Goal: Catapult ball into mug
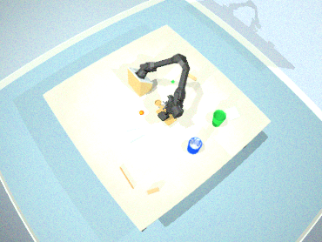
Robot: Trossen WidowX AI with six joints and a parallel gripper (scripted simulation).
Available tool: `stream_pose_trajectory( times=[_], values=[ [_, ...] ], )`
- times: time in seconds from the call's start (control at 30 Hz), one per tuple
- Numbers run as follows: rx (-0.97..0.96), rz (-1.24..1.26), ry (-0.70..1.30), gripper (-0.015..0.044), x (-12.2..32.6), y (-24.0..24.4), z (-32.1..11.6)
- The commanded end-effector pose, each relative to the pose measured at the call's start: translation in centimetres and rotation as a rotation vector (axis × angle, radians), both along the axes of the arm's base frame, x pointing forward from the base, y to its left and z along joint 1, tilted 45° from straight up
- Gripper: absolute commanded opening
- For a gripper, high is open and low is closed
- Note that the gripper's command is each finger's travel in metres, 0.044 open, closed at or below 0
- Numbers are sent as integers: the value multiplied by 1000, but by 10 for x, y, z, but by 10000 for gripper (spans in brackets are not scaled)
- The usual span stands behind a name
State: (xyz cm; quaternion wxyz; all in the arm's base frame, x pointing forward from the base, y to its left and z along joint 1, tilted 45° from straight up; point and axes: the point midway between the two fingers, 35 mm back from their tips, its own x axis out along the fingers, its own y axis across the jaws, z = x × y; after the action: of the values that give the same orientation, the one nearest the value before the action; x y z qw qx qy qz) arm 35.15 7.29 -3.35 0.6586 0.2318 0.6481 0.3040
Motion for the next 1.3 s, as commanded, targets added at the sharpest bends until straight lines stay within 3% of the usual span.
stream_pose_trajectory(
  times=[0.0,0.8,1.27],
  values=[
    [2,-10,9,0,-1,3,-7],
    [3,-3,7,0,-2,22,-23],
    [3,-3,7,368,-2,22,-23]
  ],
)
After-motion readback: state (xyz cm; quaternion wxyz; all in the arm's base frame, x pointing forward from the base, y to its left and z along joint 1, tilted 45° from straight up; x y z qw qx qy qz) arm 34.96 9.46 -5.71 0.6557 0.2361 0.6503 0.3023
